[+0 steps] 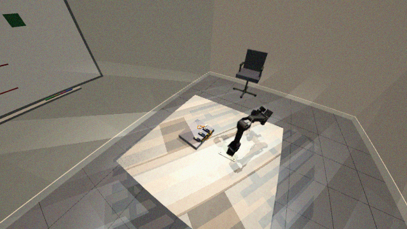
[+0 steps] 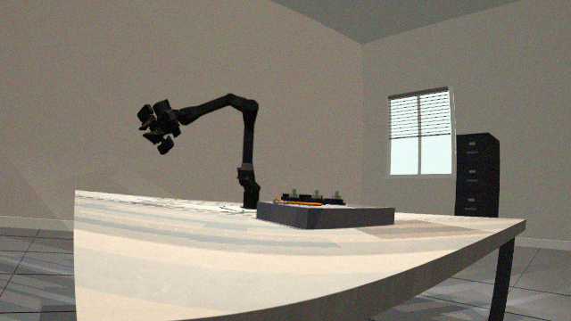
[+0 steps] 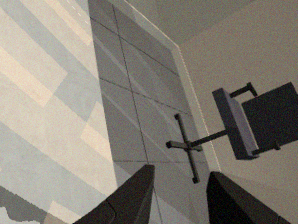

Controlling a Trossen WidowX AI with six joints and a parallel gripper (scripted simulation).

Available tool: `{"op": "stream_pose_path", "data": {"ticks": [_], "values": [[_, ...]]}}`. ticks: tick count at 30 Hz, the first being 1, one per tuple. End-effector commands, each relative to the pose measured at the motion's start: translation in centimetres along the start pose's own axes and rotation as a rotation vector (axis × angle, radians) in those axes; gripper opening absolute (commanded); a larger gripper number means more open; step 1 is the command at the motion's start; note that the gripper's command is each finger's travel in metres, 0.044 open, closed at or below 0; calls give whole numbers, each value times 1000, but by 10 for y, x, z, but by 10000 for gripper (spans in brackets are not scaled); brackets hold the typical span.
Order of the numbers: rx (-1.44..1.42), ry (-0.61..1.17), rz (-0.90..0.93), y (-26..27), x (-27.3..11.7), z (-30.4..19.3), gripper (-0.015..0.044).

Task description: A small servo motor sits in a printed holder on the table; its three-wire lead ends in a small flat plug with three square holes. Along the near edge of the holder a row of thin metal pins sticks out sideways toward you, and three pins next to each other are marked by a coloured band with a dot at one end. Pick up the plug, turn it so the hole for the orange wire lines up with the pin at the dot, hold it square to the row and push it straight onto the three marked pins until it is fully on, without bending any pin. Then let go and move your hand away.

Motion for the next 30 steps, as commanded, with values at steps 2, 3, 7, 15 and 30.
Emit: {"op": "stream_pose_path", "data": {"ticks": [2, 3, 7, 15, 30], "values": [[12, -13, 20, 4, 16, 19, 115], [18, -15, 26, 6, 18, 23, 115], [23, -41, 50, 11, 31, 42, 115], [54, -60, 81, 21, 48, 67, 115], [107, -120, 142, 51, 82, 136, 115]]}}
Point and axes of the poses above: the point midway between the two fingers, 35 mm back from their tips, its own x axis out along the fingers, its own y axis across the jaws, z = x × y, the point moved 7 cm from there along -x, back along the fingers
